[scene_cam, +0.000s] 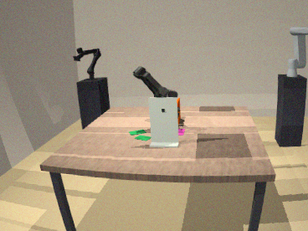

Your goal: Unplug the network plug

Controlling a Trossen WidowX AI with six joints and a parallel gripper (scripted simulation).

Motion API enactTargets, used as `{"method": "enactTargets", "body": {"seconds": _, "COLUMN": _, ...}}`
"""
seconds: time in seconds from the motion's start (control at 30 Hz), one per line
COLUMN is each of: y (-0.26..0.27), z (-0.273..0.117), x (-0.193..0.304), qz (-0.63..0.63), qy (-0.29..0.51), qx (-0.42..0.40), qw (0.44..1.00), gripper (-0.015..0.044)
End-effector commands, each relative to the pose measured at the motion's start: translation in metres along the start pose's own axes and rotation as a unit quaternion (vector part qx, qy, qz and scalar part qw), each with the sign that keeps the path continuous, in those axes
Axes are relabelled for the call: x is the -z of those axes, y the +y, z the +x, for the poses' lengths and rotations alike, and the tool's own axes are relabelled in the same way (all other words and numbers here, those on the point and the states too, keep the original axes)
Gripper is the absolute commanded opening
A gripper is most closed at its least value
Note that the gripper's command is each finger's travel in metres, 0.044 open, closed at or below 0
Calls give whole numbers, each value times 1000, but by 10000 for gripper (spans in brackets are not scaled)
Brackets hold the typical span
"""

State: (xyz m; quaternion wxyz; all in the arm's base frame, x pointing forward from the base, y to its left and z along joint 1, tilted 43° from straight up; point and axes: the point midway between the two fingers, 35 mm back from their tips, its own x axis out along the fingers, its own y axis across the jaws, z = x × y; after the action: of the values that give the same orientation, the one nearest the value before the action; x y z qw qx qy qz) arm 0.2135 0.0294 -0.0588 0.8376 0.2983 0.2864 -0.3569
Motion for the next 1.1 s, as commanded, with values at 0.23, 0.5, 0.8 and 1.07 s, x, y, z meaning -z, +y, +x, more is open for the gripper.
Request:
{"method": "enactTargets", "body": {"seconds": 0.23, "y": 9, "z": -7, "x": 2, "qz": 3, "qy": 1, "qx": -1, "qw": 1000, "gripper": 156}}
{"method": "enactTargets", "body": {"seconds": 0.5, "y": 14, "z": -13, "x": 3, "qz": 3, "qy": 1, "qx": 0, "qw": 1000, "gripper": 156}}
{"method": "enactTargets", "body": {"seconds": 0.8, "y": 19, "z": -21, "x": 4, "qz": 3, "qy": 2, "qx": 0, "qw": 1000, "gripper": 156}}
{"method": "enactTargets", "body": {"seconds": 1.07, "y": 23, "z": -28, "x": 4, "qz": 3, "qy": 2, "qx": 0, "qw": 1000, "gripper": 156}}
